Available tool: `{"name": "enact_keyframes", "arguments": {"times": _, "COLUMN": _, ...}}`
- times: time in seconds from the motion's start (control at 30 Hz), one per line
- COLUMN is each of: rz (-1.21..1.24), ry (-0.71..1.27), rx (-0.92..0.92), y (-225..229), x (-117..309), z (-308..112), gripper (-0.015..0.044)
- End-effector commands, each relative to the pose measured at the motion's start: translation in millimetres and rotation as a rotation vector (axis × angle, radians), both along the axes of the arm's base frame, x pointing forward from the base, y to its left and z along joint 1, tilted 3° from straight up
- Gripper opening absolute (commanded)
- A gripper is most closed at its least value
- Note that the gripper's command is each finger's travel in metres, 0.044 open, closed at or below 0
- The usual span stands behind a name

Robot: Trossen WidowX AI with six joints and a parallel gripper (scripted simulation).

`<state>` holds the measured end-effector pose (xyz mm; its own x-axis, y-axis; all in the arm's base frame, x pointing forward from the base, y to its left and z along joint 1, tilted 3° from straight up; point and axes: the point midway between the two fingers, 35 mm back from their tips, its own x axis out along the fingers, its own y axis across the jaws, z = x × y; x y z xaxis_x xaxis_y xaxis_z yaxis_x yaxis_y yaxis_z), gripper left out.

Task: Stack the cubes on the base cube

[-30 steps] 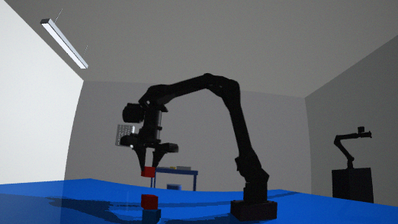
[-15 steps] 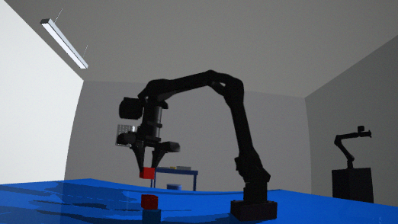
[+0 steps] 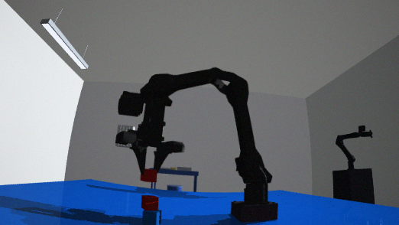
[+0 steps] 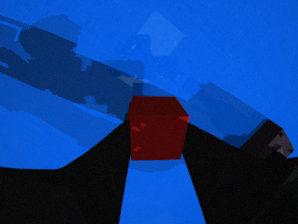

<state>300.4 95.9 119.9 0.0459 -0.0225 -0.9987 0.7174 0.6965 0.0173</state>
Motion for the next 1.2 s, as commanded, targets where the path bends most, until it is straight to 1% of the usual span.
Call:
{"name": "enact_keyframes", "arguments": {"times": 0.0, "rz": -0.004, "ry": -0.001, "rx": -0.005, "y": 9, "x": -7, "z": -2, "gripper": 0.0105}}
{"name": "enact_keyframes", "arguments": {"times": 0.67, "rz": 0.001, "ry": 0.000, "rx": -0.003, "y": 55, "x": -42, "z": -8, "gripper": 0.0105}}
{"name": "enact_keyframes", "arguments": {"times": 0.8, "rz": -0.003, "ry": 0.002, "rx": -0.001, "y": 56, "x": -43, "z": -10, "gripper": 0.0105}}
{"name": "enact_keyframes", "arguments": {"times": 1.17, "rz": -0.062, "ry": 0.024, "rx": 0.035, "y": 54, "x": -43, "z": -39, "gripper": 0.0105}}
